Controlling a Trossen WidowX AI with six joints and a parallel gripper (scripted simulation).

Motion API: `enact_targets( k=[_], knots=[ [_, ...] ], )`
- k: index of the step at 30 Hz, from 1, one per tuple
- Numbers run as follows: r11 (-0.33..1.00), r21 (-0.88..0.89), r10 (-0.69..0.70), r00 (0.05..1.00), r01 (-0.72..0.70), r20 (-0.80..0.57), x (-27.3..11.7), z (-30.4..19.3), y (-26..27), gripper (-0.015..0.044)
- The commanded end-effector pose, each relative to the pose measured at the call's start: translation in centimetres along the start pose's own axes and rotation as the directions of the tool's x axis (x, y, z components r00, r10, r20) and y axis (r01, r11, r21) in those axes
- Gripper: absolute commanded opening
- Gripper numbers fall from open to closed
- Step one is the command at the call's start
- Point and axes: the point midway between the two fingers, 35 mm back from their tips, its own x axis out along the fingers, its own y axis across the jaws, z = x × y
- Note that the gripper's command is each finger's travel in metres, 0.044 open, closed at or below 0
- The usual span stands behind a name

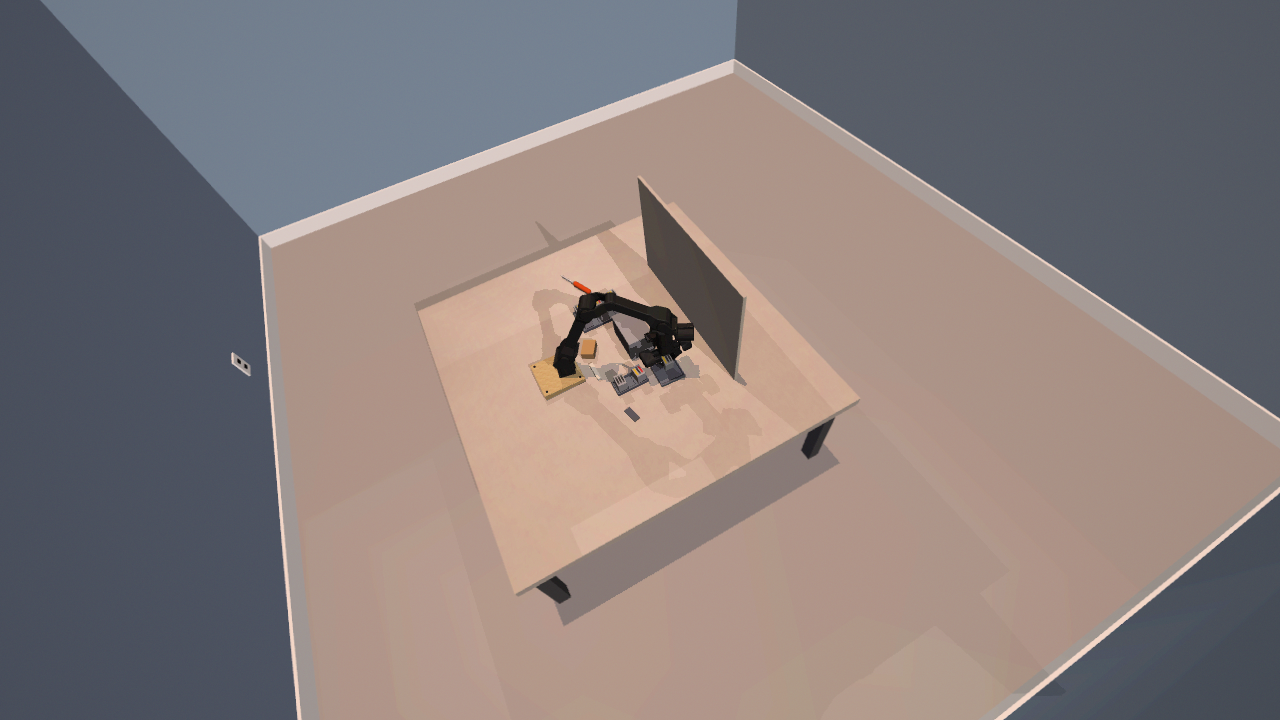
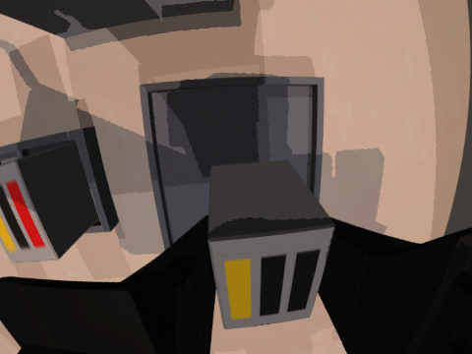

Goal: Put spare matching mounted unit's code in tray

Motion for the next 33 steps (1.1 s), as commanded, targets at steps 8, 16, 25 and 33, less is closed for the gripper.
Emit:
enact_targets(
  k=[8,16,25,33],
  knots=[
    [1.000,0.004,-0.001,1.000,0.001,0.003,0.9,0.1,0.2,0.0000],
    [1.000,0.004,0.000,1.000,0.000,0.003,1.4,0.2,0.3,0.0000],
    [1.000,0.000,0.001,1.000,-0.001,0.001,1.3,0.2,0.3,0.0131],
    [1.000,0.000,0.001,1.000,-0.001,0.001,1.3,0.2,0.3,0.0341]
  ],
)
